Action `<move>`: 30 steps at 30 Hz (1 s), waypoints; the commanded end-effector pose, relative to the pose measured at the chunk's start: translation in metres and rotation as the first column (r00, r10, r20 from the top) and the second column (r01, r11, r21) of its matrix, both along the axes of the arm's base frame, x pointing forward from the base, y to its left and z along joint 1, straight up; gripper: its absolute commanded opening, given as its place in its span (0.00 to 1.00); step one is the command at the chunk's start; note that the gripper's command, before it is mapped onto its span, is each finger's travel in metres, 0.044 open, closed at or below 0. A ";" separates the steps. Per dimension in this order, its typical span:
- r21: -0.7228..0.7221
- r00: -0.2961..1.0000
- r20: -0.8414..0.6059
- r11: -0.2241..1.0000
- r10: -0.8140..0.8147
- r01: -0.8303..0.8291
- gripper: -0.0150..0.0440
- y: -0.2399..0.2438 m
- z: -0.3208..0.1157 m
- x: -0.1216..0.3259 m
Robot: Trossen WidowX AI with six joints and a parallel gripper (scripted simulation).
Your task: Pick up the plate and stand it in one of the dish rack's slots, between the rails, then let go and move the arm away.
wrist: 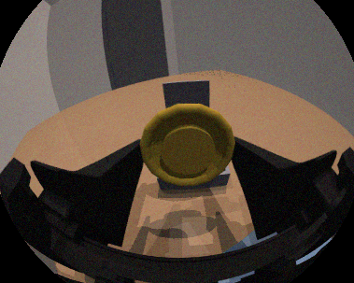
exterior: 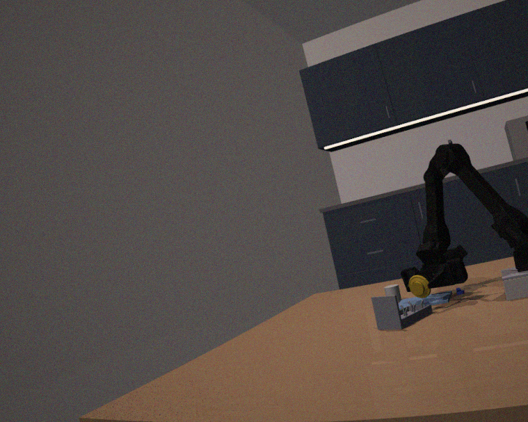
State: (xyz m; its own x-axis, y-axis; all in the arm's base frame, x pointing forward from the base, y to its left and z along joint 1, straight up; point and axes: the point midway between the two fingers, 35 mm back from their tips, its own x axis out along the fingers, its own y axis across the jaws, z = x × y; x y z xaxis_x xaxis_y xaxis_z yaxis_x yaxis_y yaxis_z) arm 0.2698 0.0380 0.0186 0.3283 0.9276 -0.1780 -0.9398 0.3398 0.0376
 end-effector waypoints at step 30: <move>0.004 0.998 0.055 1.000 -0.015 0.015 0.25 0.017 -0.001 0.008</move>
State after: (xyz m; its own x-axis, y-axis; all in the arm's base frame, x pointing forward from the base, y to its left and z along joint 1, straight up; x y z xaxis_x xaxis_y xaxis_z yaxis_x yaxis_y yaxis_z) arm 0.2768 0.0517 0.0155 0.3512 0.9220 -0.1628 -0.9353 0.3536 -0.0149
